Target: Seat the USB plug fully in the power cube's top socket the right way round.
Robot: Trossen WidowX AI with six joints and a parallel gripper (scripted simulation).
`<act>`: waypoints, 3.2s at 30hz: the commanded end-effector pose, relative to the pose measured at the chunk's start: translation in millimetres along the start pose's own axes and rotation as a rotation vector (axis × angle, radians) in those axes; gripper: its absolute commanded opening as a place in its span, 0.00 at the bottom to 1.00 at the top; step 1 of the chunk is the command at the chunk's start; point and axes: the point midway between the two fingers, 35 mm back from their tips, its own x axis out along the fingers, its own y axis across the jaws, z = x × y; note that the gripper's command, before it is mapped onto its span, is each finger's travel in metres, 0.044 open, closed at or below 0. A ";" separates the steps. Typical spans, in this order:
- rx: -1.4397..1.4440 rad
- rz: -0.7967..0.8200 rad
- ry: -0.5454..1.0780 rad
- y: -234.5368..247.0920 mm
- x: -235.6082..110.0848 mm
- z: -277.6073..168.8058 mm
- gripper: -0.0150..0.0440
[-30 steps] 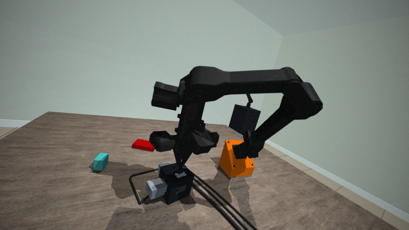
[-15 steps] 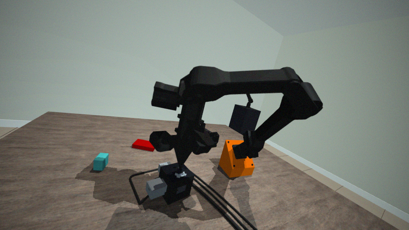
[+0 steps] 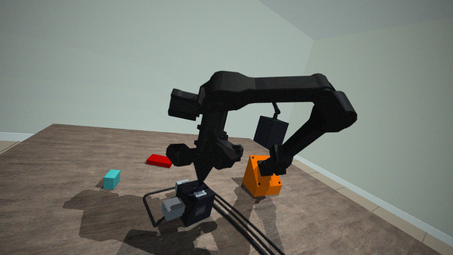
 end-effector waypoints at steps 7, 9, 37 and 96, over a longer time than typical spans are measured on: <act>-0.003 -0.003 0.004 -0.7 -8.0 -0.7 0.25; -0.003 -0.002 0.004 -0.6 -9.4 -0.7 0.25; 0.002 -0.002 0.002 -0.4 -24.7 -0.4 0.25; 1.505 0.000 -0.001 -0.2 -23.1 0.2 0.25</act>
